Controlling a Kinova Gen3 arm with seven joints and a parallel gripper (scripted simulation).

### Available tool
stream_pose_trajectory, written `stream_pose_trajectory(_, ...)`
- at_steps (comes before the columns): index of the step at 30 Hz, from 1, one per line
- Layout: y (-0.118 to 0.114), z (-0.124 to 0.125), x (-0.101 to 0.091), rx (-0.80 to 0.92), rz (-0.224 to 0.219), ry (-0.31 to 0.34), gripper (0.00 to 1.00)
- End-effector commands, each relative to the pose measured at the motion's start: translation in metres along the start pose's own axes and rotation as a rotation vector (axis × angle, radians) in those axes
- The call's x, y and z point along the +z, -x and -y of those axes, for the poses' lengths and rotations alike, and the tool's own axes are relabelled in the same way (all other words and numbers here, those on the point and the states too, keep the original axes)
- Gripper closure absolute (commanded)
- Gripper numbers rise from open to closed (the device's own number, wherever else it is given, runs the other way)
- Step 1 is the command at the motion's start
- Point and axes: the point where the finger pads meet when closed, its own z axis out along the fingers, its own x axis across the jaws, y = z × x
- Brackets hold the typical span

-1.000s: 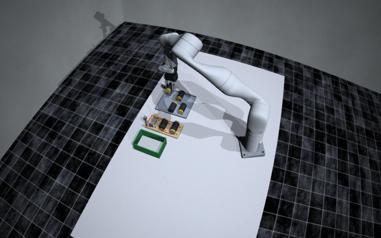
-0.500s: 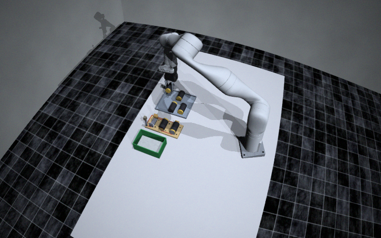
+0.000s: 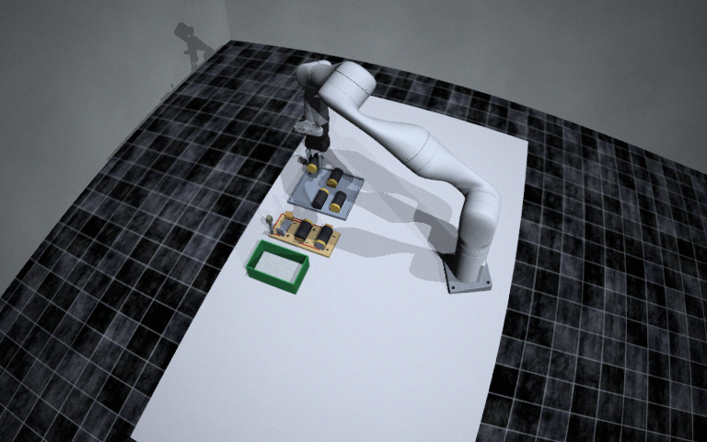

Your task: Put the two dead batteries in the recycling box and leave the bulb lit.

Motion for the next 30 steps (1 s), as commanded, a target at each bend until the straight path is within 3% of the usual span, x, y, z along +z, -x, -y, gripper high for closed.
stream_pose_trajectory(1, -0.001, 0.000, -0.001, 0.000, -0.002, 0.001, 0.43)
stream_pose_trajectory(19, -0.001, 0.000, 0.001, 0.000, -0.002, 0.001, 0.43)
stream_pose_trajectory(30, -0.001, 0.000, 0.042, 0.000, -0.002, 0.001, 0.43)
